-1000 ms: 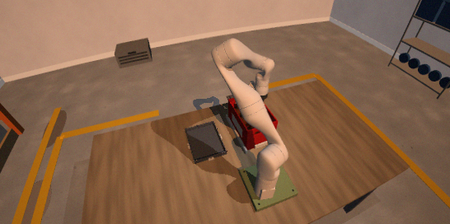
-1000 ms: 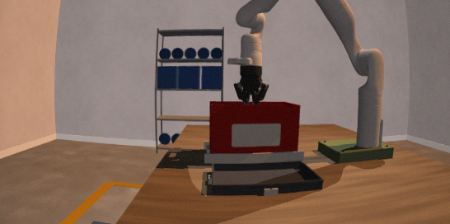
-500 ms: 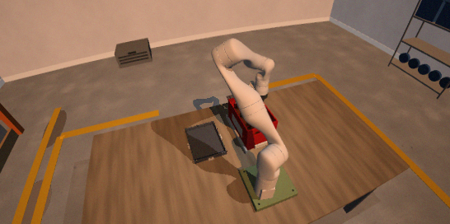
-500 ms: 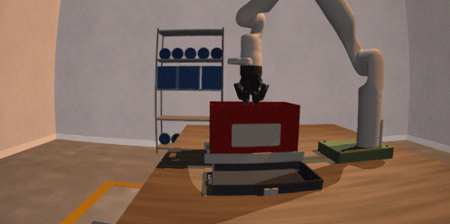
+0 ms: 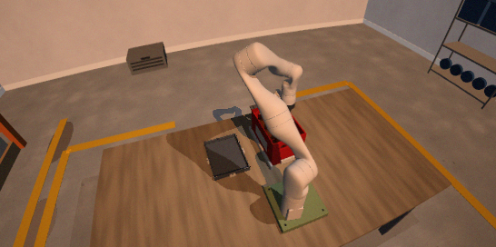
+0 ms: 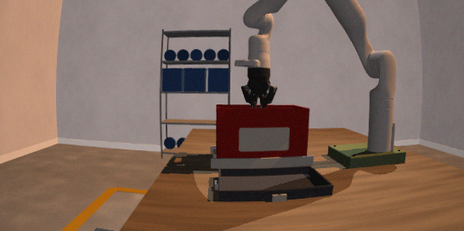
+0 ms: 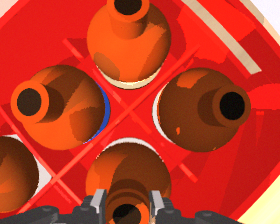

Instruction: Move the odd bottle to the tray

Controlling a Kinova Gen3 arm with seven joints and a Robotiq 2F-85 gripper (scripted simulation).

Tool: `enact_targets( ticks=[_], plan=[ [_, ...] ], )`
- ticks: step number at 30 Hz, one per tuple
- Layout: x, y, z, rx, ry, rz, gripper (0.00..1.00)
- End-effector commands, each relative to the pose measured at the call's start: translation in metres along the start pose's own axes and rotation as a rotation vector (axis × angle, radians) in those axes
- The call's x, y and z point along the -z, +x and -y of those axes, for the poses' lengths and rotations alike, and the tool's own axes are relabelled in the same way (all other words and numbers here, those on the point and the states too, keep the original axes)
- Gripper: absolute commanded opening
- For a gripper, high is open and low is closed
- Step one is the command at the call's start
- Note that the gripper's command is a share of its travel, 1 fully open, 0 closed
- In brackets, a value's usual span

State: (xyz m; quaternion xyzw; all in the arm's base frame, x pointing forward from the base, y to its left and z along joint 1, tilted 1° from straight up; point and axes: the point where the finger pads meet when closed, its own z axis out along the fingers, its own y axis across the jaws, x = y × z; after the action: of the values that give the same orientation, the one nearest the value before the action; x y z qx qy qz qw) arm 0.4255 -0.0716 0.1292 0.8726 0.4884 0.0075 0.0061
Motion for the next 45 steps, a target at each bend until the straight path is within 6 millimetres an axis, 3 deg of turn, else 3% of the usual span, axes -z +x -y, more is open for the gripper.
enact_targets(
  ticks=[1, 45],
  plan=[
    [0.001, 0.000, 0.000, 0.000, -0.001, 0.000, 0.00],
    [0.037, 0.003, 0.001, 0.000, -0.001, 0.000, 0.00]
  ],
)
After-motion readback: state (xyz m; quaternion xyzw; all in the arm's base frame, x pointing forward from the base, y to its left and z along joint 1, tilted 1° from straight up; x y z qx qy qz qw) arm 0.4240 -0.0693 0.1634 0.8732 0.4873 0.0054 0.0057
